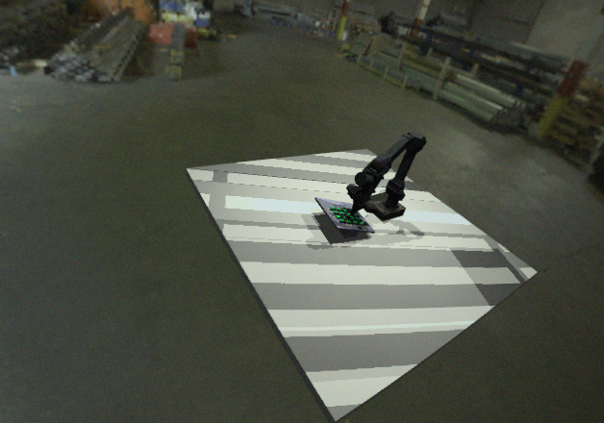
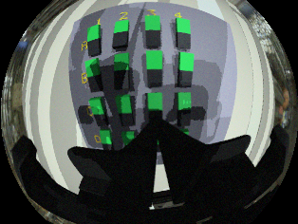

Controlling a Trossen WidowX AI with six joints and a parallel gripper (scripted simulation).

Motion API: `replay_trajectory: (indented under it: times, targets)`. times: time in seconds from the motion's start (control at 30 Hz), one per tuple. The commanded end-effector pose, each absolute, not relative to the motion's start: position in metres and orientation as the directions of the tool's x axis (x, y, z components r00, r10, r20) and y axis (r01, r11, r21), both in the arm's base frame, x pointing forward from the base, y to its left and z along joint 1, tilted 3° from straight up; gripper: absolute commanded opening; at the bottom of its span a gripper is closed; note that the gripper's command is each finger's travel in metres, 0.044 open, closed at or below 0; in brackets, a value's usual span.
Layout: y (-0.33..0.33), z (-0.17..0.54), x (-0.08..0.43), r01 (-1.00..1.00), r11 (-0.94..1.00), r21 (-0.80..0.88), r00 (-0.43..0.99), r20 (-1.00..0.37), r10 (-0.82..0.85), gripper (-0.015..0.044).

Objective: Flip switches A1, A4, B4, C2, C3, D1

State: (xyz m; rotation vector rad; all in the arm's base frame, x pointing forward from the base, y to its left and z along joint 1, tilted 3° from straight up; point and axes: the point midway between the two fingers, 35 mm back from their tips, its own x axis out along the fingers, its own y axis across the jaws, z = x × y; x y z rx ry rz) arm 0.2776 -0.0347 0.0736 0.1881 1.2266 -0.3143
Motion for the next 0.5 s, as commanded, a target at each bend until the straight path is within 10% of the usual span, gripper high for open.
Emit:
replay_trajectory:
  times: [0.0,0.47]
  targets:
    - [-0.0343,0.0731,0.278,0.33,0.943,-0.025,0.304,-0.944,-0.132,0.0]
    - [-0.0346,0.0713,0.2786,0.33,0.943,-0.025,0.304,-0.944,-0.132,0.0]
